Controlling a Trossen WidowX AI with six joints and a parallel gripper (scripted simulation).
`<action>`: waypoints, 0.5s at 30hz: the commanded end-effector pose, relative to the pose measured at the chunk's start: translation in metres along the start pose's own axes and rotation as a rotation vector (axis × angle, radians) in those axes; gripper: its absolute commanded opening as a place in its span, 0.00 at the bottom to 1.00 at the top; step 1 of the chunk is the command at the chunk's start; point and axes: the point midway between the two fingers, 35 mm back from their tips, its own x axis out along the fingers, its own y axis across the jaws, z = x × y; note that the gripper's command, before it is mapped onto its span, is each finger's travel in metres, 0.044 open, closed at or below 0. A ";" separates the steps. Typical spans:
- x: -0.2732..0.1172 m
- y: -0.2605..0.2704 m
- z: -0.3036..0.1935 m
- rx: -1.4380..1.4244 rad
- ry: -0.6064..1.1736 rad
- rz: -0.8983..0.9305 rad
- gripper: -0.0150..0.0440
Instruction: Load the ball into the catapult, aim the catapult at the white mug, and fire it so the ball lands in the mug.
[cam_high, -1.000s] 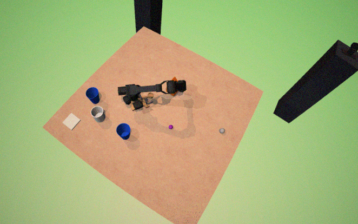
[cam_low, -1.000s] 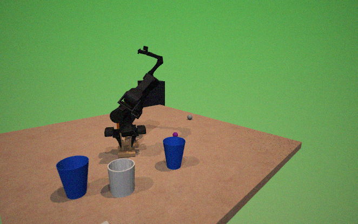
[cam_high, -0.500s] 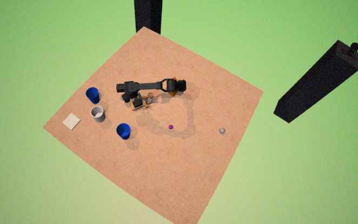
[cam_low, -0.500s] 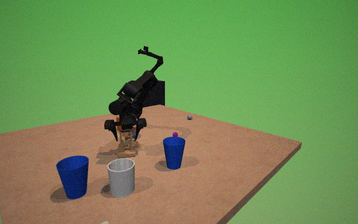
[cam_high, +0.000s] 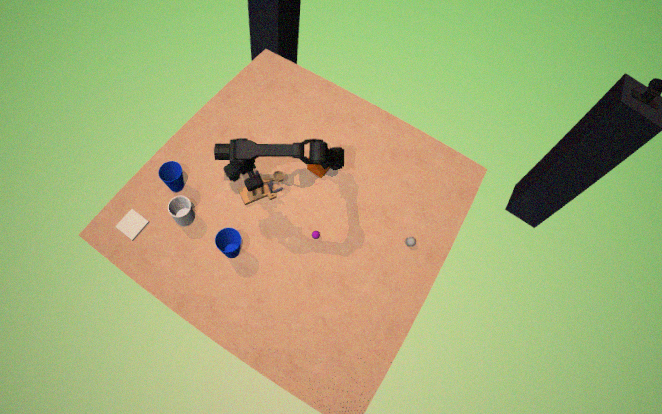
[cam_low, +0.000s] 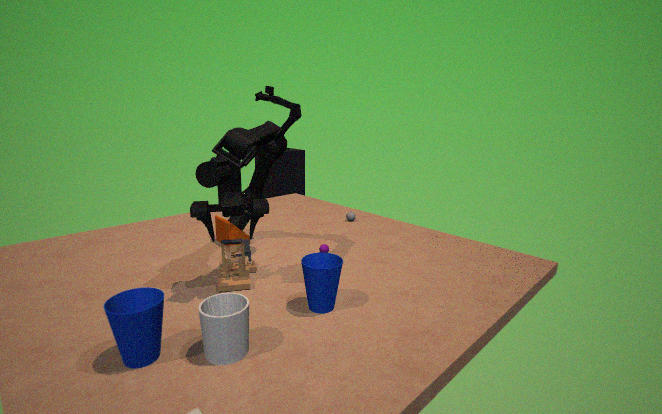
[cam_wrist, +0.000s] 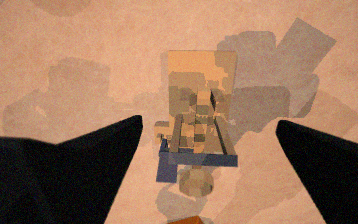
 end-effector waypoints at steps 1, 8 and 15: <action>0.023 0.000 -0.001 -0.003 0.003 -0.002 1.00; 0.041 0.000 -0.002 -0.003 0.003 -0.001 1.00; 0.051 0.000 -0.001 -0.003 0.003 -0.001 1.00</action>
